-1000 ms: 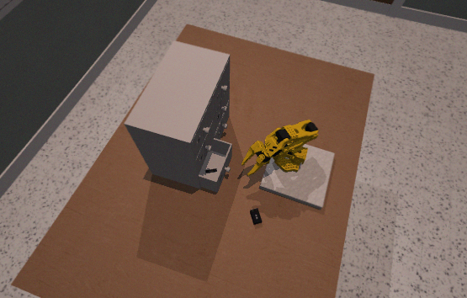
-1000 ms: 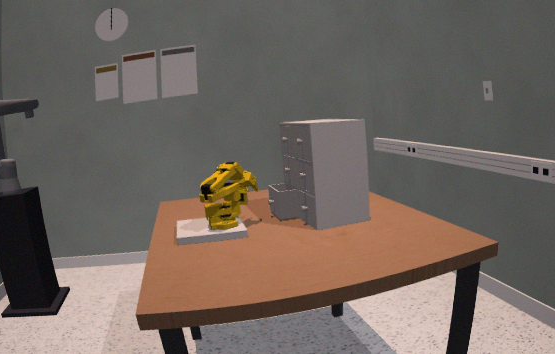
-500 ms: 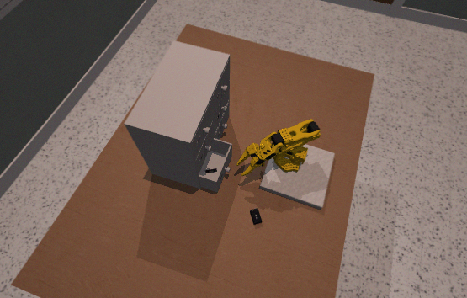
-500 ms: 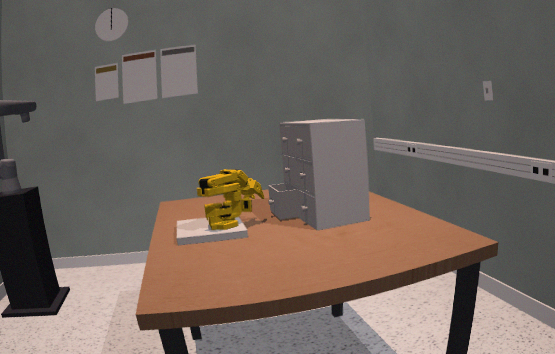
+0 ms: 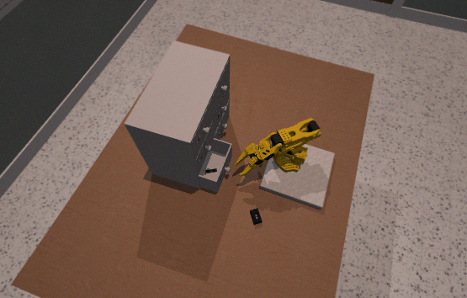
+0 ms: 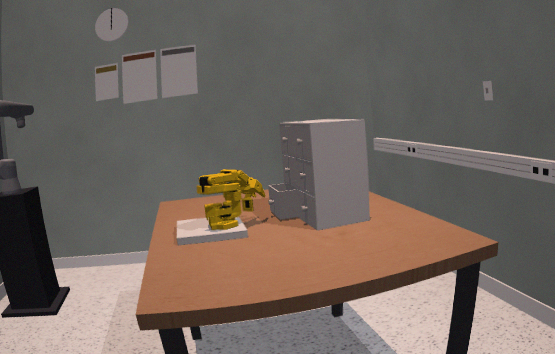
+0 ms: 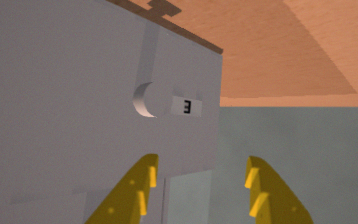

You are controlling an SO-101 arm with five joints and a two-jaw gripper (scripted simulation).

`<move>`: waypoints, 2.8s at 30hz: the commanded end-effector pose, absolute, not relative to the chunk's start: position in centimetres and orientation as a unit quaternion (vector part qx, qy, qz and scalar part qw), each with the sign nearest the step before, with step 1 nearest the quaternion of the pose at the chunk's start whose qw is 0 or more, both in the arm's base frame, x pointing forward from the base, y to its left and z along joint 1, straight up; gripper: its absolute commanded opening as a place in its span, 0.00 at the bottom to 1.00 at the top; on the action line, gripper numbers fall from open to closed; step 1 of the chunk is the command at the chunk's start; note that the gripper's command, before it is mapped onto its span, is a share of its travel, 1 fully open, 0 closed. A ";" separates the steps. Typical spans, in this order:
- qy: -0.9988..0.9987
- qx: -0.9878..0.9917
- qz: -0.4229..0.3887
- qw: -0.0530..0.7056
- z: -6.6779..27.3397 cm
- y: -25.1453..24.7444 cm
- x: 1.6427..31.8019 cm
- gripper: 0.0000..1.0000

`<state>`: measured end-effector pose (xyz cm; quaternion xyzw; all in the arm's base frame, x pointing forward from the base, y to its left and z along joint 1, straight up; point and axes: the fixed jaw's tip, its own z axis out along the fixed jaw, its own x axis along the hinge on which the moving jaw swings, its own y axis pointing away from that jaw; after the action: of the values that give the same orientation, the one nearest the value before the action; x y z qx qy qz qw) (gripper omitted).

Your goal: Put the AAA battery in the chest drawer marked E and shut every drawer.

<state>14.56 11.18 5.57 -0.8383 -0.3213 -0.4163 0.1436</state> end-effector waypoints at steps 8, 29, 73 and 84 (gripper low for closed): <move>-0.317 -0.838 -0.420 0.143 5.3 11.2 14.8 0.21; -0.298 -0.843 -0.426 0.136 4.7 11.3 16.2 0.21; -0.312 -0.836 -0.428 0.144 5.6 11.3 15.2 0.04; -0.312 -0.836 -0.428 0.144 5.6 11.3 15.2 0.00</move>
<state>15.22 11.30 5.58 -0.8360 -0.3121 -0.4279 0.1435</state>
